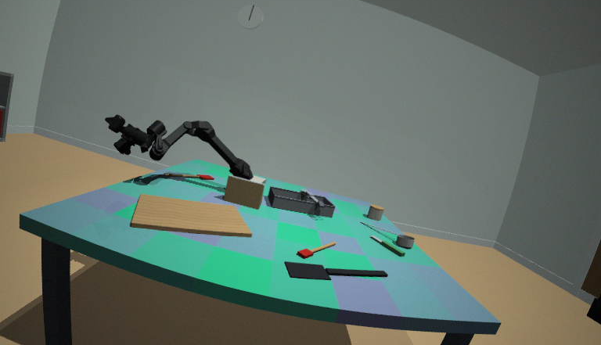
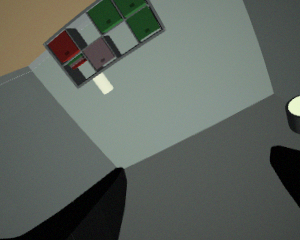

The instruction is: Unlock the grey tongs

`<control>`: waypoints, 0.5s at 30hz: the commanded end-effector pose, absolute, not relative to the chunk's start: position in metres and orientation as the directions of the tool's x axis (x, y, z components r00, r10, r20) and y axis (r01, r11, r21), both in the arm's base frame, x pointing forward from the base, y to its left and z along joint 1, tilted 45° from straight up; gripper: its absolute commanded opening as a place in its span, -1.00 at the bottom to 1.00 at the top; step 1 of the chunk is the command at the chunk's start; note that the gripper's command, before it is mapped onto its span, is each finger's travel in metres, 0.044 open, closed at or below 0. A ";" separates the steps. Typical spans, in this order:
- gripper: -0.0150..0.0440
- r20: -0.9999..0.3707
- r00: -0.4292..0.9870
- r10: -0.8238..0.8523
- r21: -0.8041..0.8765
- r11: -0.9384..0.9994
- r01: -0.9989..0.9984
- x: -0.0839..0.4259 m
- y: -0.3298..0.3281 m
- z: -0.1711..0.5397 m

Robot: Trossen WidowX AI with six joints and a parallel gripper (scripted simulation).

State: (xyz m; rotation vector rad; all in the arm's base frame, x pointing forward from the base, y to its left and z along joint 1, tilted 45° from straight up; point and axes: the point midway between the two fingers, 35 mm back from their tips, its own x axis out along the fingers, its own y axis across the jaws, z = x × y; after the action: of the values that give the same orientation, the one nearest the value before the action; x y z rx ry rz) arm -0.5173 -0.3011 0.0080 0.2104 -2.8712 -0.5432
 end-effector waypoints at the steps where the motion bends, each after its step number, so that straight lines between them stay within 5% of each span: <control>1: 0.78 0.177 -0.967 -0.185 0.379 0.919 -0.107 -0.516 -0.304 0.008; 6: 0.39 0.130 -0.942 -0.311 0.456 0.862 -0.221 -0.491 -0.351 0.012; 15: 0.39 -0.018 -0.770 -0.637 0.624 0.594 -0.507 -0.386 -0.471 0.022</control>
State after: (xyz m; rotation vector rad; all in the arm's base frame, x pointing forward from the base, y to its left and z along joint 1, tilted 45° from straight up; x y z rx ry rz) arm -0.4252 -0.4365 0.0157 0.7782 -2.7107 -0.8562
